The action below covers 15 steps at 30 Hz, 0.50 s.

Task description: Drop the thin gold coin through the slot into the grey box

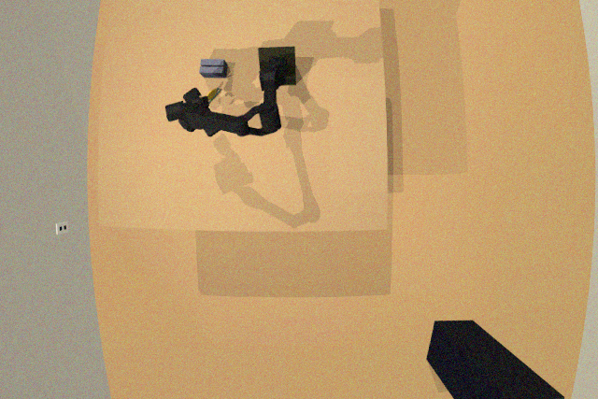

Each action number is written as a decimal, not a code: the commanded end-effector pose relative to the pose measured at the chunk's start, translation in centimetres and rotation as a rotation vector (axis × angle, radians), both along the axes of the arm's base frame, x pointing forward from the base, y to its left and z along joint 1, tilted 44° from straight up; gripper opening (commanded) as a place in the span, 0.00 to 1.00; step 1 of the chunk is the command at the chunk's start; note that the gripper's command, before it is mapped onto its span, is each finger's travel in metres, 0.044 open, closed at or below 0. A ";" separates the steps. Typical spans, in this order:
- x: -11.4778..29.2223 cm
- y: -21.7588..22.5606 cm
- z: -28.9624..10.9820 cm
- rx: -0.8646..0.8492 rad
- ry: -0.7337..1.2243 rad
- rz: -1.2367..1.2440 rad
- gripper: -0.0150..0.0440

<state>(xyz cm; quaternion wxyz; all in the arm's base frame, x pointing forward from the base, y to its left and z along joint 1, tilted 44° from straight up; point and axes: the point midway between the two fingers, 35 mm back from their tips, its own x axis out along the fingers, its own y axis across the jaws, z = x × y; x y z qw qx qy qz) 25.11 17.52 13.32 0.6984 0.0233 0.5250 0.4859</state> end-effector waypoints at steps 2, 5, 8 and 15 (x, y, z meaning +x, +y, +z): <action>2.1 -6.1 -4.5 -0.033 -0.069 0.161 0.53; 2.5 -8.0 -5.8 -0.015 -0.100 0.219 0.53; 2.7 -8.5 -6.2 -0.010 -0.107 0.232 0.53; 2.7 -8.5 -6.2 -0.010 -0.107 0.232 0.53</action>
